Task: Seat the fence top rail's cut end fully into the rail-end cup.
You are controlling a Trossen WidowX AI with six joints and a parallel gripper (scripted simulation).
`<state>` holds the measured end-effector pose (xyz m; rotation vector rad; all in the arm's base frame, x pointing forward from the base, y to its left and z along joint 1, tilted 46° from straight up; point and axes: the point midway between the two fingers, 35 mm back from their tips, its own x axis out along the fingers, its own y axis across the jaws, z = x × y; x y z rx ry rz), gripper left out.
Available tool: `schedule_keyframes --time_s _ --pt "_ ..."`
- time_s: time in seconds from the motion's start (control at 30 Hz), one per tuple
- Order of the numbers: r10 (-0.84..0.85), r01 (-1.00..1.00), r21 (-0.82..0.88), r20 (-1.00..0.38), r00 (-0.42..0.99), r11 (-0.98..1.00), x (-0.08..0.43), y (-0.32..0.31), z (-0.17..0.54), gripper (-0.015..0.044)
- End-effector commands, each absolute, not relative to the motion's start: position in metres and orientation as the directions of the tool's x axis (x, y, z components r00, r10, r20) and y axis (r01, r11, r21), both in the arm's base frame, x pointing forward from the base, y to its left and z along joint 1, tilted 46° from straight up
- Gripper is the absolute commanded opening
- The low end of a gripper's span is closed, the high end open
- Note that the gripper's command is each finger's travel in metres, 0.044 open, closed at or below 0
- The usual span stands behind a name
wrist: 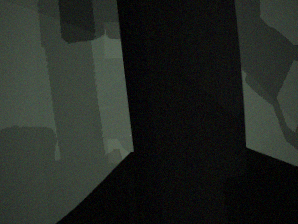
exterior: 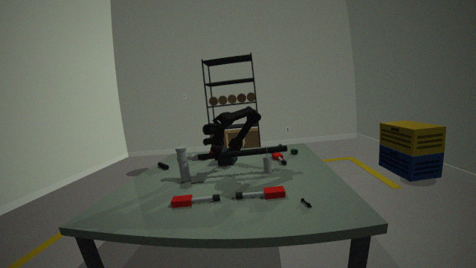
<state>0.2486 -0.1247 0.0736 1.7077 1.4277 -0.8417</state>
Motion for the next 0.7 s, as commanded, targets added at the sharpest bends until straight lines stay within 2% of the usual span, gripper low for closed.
schedule_keyframes --time_s 0.0,0.67 --pt "0.482 0.984 0.138 -0.859 0.174 -0.11 0.2494 -0.1336 0.0723 0.0" --pt "0.496 0.986 0.132 -0.852 0.167 -0.105 0.2487 -0.1313 0.0679 0.0"
